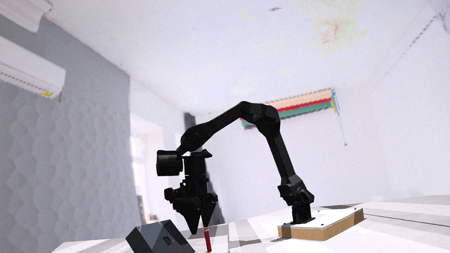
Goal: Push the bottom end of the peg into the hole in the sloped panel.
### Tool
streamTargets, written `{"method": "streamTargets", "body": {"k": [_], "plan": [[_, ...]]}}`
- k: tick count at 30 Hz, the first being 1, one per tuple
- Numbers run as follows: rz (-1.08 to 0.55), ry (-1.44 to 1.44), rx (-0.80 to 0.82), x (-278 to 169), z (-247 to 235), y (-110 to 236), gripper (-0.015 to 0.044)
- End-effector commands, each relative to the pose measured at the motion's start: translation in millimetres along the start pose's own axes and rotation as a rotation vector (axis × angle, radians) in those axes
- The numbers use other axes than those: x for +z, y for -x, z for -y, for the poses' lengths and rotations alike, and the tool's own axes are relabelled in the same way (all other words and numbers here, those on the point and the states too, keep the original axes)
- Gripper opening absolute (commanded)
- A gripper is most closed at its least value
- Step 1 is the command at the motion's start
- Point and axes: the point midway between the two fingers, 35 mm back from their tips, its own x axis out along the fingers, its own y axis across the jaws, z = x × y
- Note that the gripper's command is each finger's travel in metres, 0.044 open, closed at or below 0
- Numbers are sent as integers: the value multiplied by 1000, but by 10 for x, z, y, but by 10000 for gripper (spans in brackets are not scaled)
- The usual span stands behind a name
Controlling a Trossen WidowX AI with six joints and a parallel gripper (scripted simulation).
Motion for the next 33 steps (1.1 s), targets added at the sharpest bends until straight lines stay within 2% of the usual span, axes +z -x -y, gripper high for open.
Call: {"method": "streamTargets", "body": {"k": [1,26,33], "plan": [[-9,-70,5,38,126,24,440],[-82,-560,1,264,1001,26,440],[-86,-587,1,268,1048,11,440]]}}
